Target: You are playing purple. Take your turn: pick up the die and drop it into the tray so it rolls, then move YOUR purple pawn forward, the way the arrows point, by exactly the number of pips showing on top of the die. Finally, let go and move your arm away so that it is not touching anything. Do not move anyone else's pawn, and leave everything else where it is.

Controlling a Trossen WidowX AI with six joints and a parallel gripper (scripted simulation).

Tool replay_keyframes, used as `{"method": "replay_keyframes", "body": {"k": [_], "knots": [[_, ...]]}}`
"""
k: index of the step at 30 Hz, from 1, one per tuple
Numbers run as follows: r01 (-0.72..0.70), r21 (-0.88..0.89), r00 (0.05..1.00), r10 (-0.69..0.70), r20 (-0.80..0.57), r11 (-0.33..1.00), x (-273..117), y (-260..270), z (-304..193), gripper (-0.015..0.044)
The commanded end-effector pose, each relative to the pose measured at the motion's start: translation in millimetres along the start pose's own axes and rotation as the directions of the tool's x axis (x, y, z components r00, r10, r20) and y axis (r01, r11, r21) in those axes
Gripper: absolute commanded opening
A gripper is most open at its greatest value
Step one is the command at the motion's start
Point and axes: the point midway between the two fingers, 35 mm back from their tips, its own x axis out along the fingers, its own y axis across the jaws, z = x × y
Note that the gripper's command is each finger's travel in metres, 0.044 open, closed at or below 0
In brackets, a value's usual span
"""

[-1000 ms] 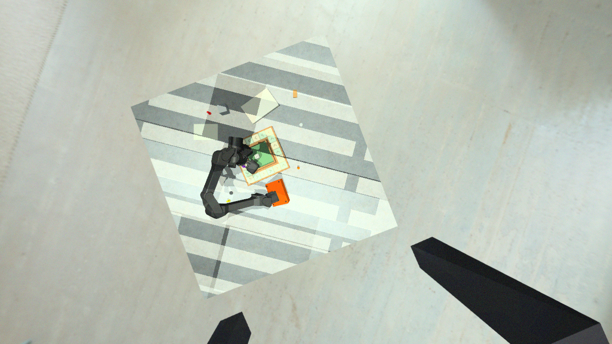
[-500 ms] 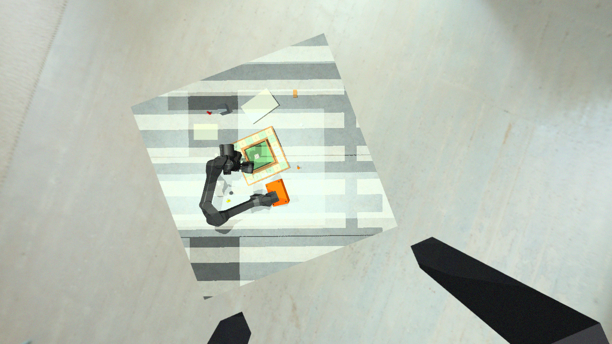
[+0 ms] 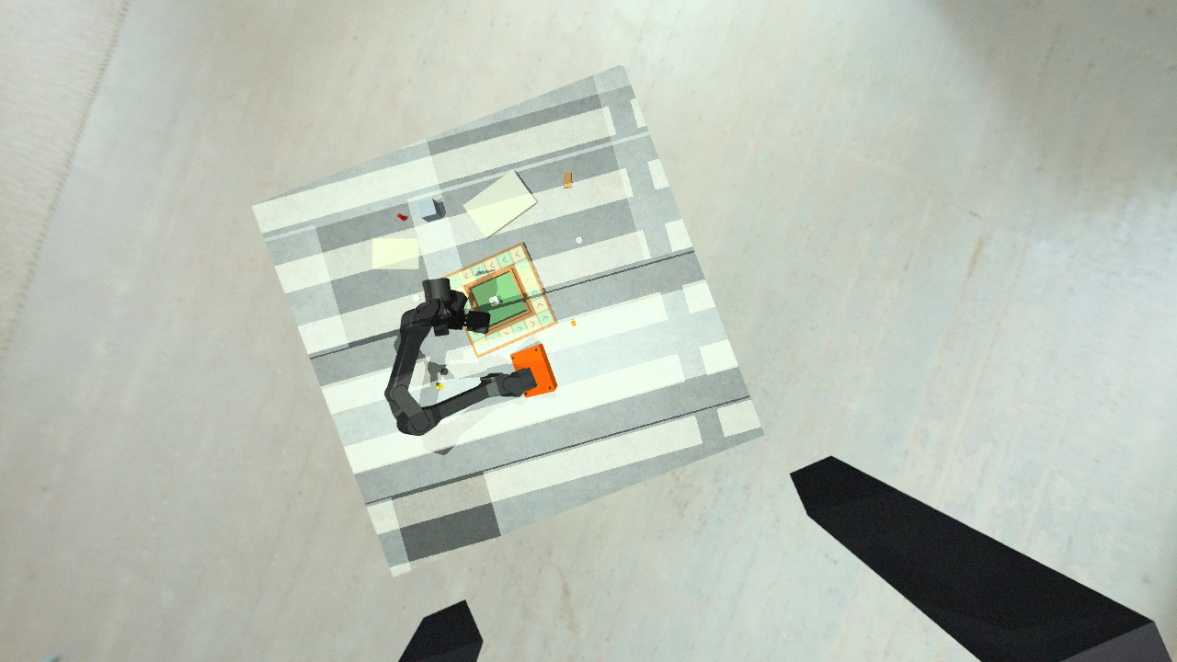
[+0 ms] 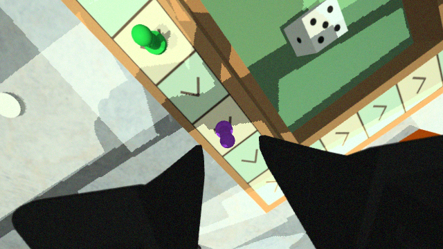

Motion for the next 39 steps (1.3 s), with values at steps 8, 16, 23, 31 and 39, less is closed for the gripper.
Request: {"method": "replay_keyframes", "body": {"k": [8,16,23,31,39], "knots": [[-0.005,0.003,1.000,0.005,-0.001,1.000,18.0,0.8,-0.3,0.0200],[-0.007,0.003,1.000,0.007,-0.002,1.000,30.2,1.0,-1.0,0.0200],[-0.007,0.003,1.000,0.007,-0.002,1.000,31.2,1.0,-1.1,0.0069],[-0.007,0.003,1.000,0.007,-0.002,1.000,31.2,1.0,-1.1,0.0015],[-0.006,0.021,1.000,0.006,0.011,1.000,11.4,1.1,2.9,0.0000]]}}
